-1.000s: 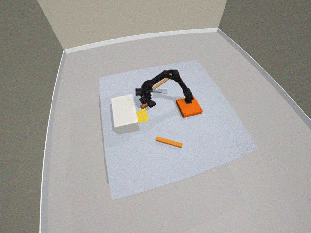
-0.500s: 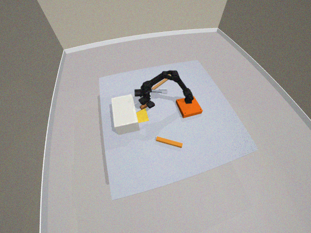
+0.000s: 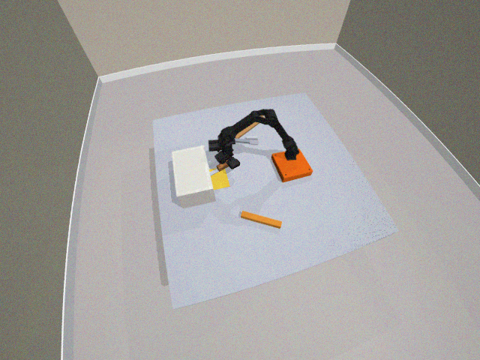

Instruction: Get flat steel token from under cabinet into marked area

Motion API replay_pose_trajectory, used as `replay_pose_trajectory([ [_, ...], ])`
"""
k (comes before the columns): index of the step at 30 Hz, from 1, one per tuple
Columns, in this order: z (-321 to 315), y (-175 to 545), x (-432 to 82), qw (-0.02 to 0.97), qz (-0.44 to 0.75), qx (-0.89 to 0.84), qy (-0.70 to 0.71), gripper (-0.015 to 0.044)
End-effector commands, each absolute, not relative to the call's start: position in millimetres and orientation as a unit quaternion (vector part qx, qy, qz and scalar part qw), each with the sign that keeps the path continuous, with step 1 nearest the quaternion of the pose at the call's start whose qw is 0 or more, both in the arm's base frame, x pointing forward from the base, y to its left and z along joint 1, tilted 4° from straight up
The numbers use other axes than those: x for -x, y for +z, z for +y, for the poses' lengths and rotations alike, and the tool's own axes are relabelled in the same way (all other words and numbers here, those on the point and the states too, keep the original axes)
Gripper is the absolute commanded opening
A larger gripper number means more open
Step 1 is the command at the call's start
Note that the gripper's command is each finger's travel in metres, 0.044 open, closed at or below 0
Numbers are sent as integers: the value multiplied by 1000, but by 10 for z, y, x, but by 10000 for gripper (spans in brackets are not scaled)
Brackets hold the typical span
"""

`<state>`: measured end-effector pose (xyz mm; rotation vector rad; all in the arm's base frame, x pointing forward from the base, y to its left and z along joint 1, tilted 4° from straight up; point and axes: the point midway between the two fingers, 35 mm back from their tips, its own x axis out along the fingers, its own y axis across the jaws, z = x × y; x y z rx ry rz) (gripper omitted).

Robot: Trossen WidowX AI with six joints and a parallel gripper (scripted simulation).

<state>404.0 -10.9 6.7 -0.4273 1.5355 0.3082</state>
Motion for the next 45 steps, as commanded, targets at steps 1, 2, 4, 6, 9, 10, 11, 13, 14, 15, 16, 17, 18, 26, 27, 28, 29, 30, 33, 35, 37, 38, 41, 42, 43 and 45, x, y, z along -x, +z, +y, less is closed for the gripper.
replay_pose_trajectory([
  [1,-78,54,-4016,687,687,190,142,0],
  [2,-80,54,-4013,687,687,190,142,0],
  [4,-87,55,-4003,687,687,190,142,0],
  [6,-98,55,-3988,687,687,190,141,0],
  [9,-116,56,-3962,687,687,190,141,0],
  [10,-122,56,-3953,687,687,190,141,0],
  [11,-128,56,-3945,687,687,190,141,0],
  [13,-138,56,-3927,686,687,190,141,0],
  [14,-144,56,-3919,686,687,190,141,0],
  [15,-149,56,-3910,686,688,190,141,0],
  [16,-154,56,-3901,686,688,190,141,0],
  [17,-160,56,-3892,686,688,190,141,0],
  [18,-165,56,-3883,686,688,190,141,0],
  [26,-207,56,-3809,686,688,190,141,0],
  [27,-212,56,-3800,686,688,190,141,0],
  [28,-217,56,-3791,686,688,190,141,0],
  [29,-222,56,-3782,686,688,190,141,0],
  [30,-227,56,-3773,686,688,190,141,0],
  [33,-243,56,-3744,686,688,190,141,0],
  [35,-254,56,-3725,686,688,190,141,0],
  [37,-265,56,-3706,686,688,190,141,0],
  [38,-270,56,-3696,686,688,190,141,0],
  [41,-286,56,-3667,686,688,190,141,0],
  [42,-291,56,-3658,686,688,190,141,0],
  [43,-296,56,-3648,686,688,190,141,0],
  [45,-308,56,-3628,685,688,190,141,0],
])
